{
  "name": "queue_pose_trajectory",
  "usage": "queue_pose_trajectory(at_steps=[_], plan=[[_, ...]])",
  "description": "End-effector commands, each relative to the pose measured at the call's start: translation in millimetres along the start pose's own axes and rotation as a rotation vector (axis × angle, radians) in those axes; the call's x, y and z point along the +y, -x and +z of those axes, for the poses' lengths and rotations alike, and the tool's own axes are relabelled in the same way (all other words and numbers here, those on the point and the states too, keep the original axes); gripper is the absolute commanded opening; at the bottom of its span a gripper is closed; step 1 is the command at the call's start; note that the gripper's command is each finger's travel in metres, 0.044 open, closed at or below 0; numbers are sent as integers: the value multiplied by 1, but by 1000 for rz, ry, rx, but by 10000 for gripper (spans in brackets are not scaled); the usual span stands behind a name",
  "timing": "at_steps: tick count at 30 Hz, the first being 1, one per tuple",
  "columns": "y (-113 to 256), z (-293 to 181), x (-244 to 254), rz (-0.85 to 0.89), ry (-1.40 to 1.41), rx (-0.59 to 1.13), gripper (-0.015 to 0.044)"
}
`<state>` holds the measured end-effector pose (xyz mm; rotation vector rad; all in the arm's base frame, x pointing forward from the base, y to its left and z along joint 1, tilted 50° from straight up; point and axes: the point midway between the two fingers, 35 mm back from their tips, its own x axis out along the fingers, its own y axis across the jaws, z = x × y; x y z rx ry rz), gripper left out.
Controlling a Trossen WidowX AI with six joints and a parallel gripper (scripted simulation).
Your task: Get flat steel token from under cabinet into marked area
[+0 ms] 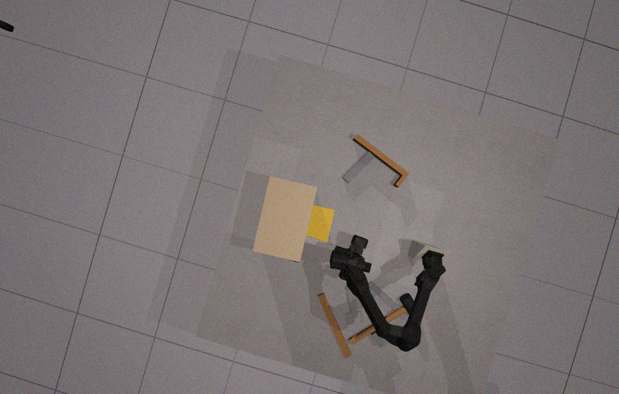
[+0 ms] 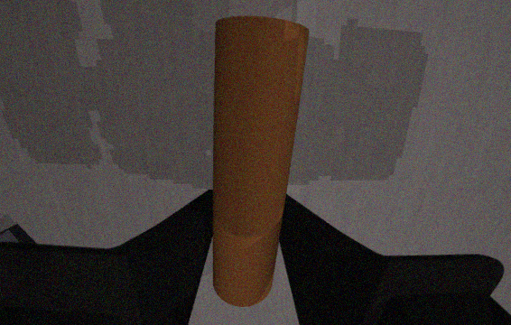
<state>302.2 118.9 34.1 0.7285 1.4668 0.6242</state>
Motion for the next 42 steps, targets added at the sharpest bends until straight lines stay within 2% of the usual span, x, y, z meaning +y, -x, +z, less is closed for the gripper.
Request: queue_pose_trajectory(at_steps=[1,42], plan=[[-1,-9,0,-1,-9,6,0],[-1,-56,3,-1,-11,7,0]])
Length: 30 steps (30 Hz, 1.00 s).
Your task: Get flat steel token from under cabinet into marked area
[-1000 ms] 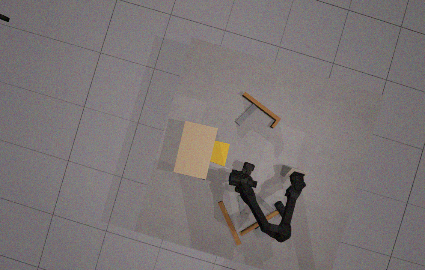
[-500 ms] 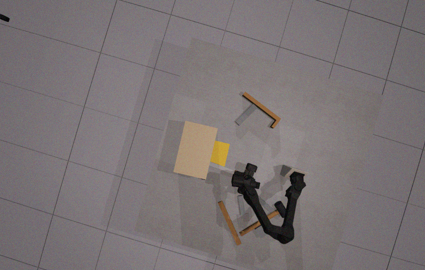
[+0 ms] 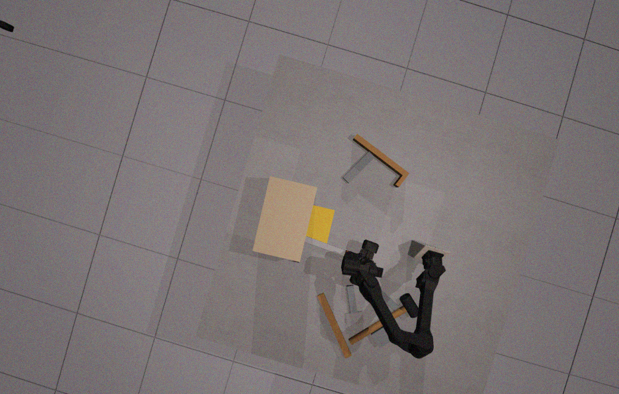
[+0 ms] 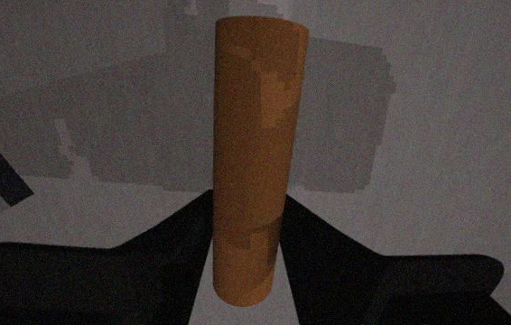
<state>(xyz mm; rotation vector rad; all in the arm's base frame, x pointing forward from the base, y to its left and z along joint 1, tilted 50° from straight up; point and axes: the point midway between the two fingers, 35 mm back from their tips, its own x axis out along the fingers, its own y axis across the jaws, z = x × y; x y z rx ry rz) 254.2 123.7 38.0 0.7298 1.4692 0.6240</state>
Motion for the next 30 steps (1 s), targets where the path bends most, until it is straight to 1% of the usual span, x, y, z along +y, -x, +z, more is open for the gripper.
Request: queue_pose_trajectory(at_steps=[1,24,30], plan=[[-1,-9,0,-1,-9,5,0],[-1,-35,2,-1,-10,6,0],[0,-29,4,0,-5,1,0]])
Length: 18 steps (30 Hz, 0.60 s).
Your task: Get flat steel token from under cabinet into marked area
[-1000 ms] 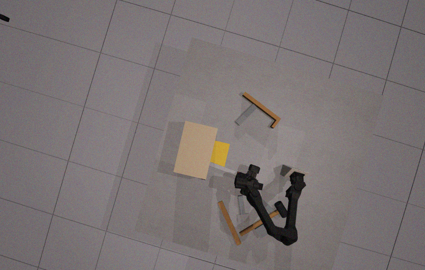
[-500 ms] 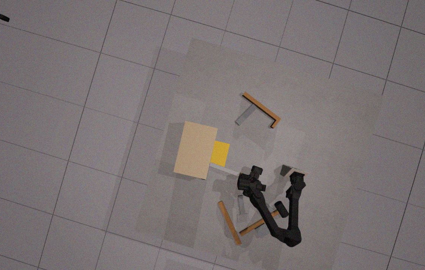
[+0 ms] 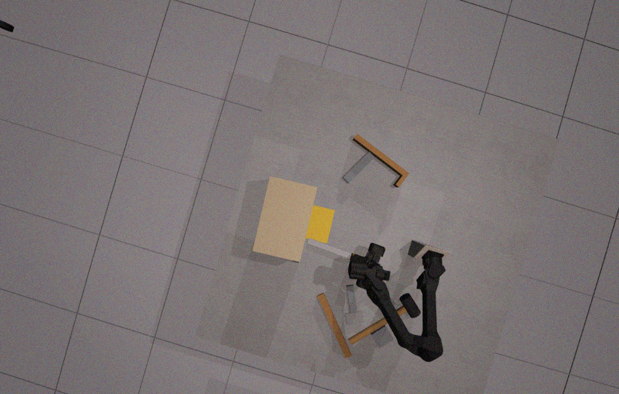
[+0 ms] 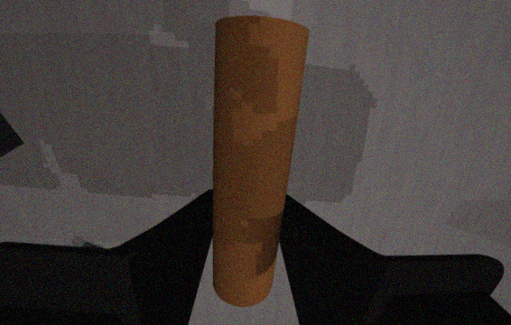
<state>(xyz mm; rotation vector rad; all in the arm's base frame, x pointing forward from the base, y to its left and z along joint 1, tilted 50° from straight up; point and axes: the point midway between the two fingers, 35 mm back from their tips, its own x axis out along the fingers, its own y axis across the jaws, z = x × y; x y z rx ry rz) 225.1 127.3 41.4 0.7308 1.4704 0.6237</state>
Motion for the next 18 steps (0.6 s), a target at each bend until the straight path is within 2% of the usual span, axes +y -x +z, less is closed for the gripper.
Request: queue_pose_trajectory(at_steps=[1,18], plan=[[0,0,2,0,-7,0,0],[3,-2,16,-1,-86,3,0]])
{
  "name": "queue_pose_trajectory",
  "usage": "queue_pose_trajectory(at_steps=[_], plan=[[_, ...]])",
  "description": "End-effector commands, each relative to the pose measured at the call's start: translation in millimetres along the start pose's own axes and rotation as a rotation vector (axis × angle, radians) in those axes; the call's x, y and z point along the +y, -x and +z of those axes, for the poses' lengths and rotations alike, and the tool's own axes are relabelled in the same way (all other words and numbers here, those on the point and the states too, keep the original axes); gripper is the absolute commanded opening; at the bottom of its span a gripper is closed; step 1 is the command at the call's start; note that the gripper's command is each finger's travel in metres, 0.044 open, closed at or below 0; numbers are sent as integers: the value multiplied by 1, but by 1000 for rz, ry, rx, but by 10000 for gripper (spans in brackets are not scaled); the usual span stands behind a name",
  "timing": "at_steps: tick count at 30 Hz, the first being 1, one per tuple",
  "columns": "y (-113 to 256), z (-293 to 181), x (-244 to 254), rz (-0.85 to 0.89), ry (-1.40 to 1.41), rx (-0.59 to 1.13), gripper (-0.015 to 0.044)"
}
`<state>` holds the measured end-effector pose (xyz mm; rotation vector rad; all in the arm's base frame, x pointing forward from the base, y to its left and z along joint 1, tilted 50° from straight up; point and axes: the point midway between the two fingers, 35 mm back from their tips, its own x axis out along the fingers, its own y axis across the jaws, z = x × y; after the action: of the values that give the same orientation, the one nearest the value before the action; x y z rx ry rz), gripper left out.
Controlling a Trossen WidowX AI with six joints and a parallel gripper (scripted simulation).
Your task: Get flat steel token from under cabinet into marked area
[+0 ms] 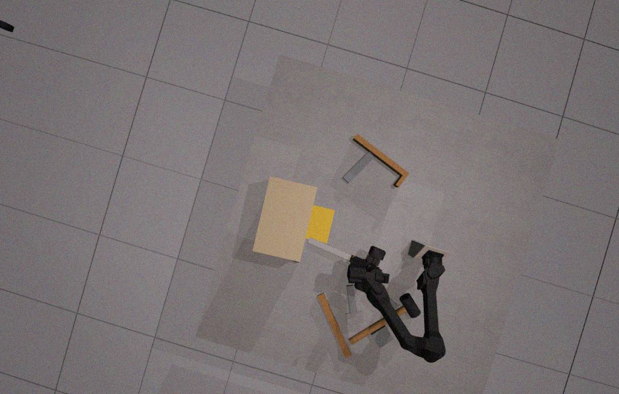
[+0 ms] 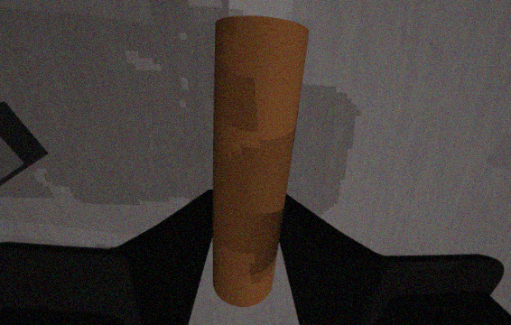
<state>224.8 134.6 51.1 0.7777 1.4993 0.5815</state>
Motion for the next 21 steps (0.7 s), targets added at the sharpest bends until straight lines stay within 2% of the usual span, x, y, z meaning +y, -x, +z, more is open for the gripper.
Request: queue_pose_trajectory(at_steps=[1,21], plan=[[2,-1,5,0,-28,-1,0],[3,-6,31,0,-59,0,0]])
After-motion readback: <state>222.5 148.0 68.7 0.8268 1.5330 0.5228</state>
